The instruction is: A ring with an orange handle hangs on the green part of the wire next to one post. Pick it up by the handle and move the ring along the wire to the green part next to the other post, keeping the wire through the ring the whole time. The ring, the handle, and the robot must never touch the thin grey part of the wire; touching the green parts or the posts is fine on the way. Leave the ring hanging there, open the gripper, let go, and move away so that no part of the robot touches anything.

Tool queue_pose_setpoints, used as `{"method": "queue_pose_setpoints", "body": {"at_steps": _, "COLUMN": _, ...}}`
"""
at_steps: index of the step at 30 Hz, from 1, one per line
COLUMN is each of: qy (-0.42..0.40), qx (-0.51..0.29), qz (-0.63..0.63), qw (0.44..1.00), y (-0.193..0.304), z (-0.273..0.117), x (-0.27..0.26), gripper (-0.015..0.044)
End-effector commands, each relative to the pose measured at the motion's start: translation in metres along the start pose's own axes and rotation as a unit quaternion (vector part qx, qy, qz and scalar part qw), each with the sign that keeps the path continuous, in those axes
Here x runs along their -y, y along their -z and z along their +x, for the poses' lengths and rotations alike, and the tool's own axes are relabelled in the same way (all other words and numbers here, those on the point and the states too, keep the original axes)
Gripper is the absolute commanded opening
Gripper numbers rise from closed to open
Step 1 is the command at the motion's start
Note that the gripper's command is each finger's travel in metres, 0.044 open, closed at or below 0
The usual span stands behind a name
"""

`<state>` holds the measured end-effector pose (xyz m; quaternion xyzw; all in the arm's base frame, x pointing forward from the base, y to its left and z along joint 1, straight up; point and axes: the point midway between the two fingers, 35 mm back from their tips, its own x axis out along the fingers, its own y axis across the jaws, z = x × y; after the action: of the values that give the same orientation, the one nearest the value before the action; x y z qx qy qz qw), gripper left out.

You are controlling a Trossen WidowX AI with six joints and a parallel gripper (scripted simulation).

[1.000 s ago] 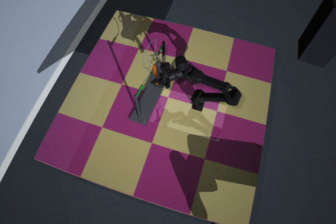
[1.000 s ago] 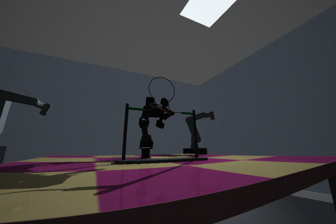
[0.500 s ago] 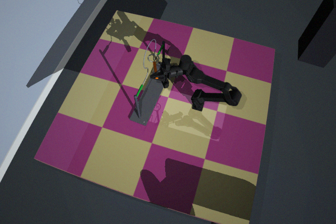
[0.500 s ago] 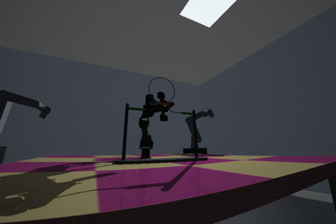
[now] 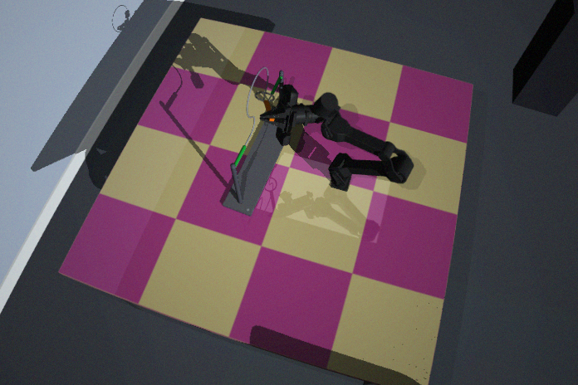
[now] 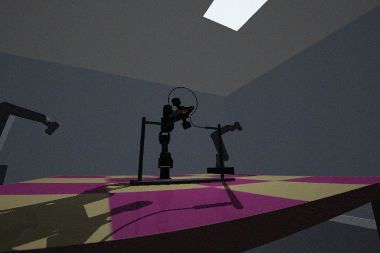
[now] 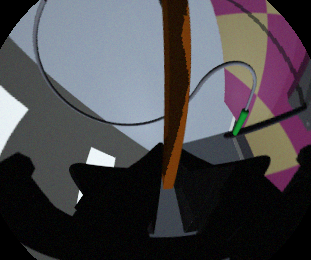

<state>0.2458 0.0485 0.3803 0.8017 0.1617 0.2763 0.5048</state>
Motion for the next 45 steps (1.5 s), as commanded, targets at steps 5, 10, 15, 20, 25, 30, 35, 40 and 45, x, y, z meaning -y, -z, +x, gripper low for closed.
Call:
{"method": "queue_pose_setpoints", "body": {"at_steps": 5, "qy": -0.037, "qx": 0.035, "qz": 0.052, "qw": 0.997, "y": -0.003, "z": 0.008, "x": -0.026, "gripper": -0.015}}
{"method": "queue_pose_setpoints", "body": {"at_steps": 10, "qy": -0.048, "qx": 0.038, "qz": 0.071, "qw": 0.996, "y": -0.006, "z": 0.008, "x": -0.037, "gripper": -0.015}}
{"method": "queue_pose_setpoints", "body": {"at_steps": 15, "qy": -0.048, "qx": 0.038, "qz": 0.077, "qw": 0.995, "y": -0.007, "z": 0.006, "x": -0.043, "gripper": -0.015}}
{"method": "queue_pose_setpoints", "body": {"at_steps": 20, "qy": -0.04, "qx": 0.037, "qz": 0.072, "qw": 0.996, "y": -0.008, "z": 0.006, "x": -0.046, "gripper": -0.015}}
{"method": "queue_pose_setpoints", "body": {"at_steps": 25, "qy": -0.03, "qx": 0.037, "qz": 0.062, "qw": 0.997, "y": -0.008, "z": 0.005, "x": -0.046, "gripper": -0.015}}
{"method": "queue_pose_setpoints", "body": {"at_steps": 30, "qy": -0.01, "qx": 0.037, "qz": 0.043, "qw": 0.998, "y": -0.008, "z": 0.005, "x": -0.046, "gripper": -0.015}}
{"method": "queue_pose_setpoints", "body": {"at_steps": 35, "qy": 0.011, "qx": 0.038, "qz": 0.022, "qw": 0.999, "y": -0.008, "z": 0.006, "x": -0.044, "gripper": -0.015}}
{"method": "queue_pose_setpoints", "body": {"at_steps": 40, "qy": 0.034, "qx": 0.038, "qz": -0.001, "qw": 0.999, "y": -0.008, "z": 0.006, "x": -0.042, "gripper": -0.015}}
{"method": "queue_pose_setpoints", "body": {"at_steps": 45, "qy": 0.054, "qx": 0.039, "qz": -0.021, "qw": 0.998, "y": -0.008, "z": 0.006, "x": -0.04, "gripper": -0.015}}
